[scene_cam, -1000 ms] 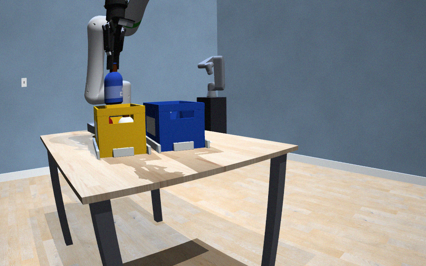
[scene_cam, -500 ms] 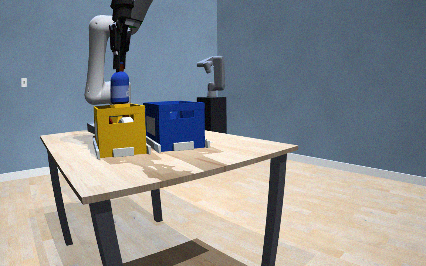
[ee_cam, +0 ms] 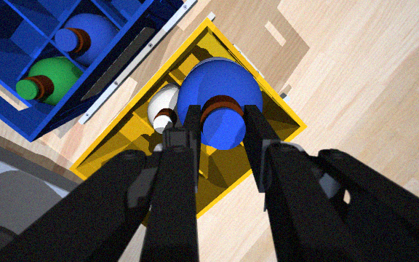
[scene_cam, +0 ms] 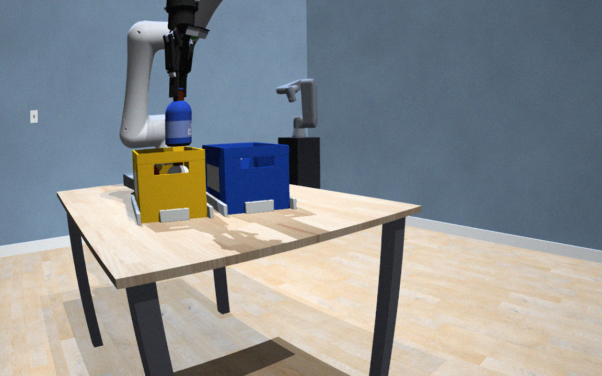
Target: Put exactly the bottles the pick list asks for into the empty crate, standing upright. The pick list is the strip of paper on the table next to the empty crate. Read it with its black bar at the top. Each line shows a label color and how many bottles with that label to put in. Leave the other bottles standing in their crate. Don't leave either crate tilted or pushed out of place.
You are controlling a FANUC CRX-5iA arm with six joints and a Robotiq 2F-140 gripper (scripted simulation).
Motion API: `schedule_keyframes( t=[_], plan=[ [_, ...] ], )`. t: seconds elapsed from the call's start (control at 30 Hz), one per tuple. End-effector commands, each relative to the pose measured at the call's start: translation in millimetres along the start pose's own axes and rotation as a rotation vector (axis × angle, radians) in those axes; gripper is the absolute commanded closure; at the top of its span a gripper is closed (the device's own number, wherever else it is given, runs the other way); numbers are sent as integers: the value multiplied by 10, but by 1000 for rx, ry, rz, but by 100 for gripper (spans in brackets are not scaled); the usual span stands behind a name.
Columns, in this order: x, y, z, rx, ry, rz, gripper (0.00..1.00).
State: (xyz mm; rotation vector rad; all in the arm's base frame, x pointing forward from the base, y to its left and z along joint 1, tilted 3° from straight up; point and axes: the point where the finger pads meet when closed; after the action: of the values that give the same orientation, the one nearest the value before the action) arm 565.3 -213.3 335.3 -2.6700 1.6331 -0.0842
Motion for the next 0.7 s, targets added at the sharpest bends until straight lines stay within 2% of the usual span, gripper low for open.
schedule_keyframes(
  t=[0.0, 0.67],
  plan=[
    [-40, -36, -14, 2, 2, 0, 90],
    [-312, -269, -14, 2, 2, 0, 90]
  ],
)
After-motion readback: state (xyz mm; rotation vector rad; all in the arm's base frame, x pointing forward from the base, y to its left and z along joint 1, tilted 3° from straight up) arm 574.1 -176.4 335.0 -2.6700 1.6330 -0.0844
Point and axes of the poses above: the point where the finger pads meet when closed, its own z axis out along the fingers, its own x axis across the jaws, y = z × x, and after that the axes turned 4 degrees about z, right-handed
